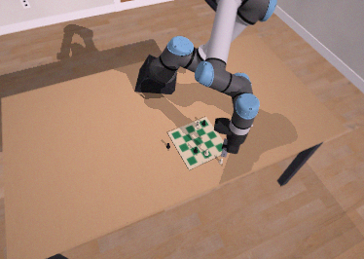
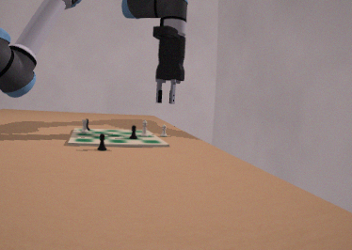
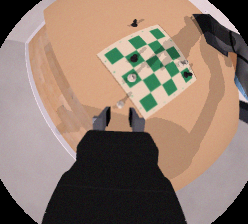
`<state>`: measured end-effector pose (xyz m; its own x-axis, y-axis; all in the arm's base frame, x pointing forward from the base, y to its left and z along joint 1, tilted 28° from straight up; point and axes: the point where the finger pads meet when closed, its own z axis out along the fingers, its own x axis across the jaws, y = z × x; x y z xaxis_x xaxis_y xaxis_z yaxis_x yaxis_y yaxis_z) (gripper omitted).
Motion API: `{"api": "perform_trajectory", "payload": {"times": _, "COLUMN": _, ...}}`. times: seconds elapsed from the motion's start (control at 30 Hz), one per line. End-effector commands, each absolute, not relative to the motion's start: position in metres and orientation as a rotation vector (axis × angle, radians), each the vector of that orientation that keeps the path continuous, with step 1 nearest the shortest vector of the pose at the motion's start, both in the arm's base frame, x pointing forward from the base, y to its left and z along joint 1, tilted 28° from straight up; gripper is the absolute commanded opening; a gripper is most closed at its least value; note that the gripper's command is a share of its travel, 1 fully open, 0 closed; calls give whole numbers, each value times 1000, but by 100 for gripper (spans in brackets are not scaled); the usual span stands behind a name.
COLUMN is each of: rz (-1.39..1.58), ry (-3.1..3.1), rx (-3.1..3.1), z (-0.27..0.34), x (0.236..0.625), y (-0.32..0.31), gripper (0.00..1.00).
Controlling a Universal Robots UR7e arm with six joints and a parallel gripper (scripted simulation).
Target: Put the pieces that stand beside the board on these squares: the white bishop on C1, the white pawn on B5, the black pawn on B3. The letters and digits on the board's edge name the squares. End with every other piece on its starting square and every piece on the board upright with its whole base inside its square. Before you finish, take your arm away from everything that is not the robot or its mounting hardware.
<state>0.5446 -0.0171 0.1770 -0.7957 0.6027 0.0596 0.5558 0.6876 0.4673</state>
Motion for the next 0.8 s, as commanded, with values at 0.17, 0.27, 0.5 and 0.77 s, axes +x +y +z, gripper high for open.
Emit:
{"api": "perform_trajectory", "payload": {"times": 0.17, "rz": 724, "ry": 2793, "rx": 962, "z": 172, "x": 546, "y": -15, "gripper": 68}}
{"api": "perform_trajectory", "payload": {"times": 0.27, "rz": 724, "ry": 2793, "rx": 962, "z": 169, "x": 547, "y": -13, "gripper": 68}}
{"api": "perform_trajectory", "payload": {"times": 0.5, "rz": 724, "ry": 2793, "rx": 962, "z": 162, "x": 549, "y": -10, "gripper": 68}}
{"api": "perform_trajectory", "payload": {"times": 0.77, "rz": 724, "ry": 2793, "rx": 962, "z": 151, "x": 552, "y": -5, "gripper": 68}}
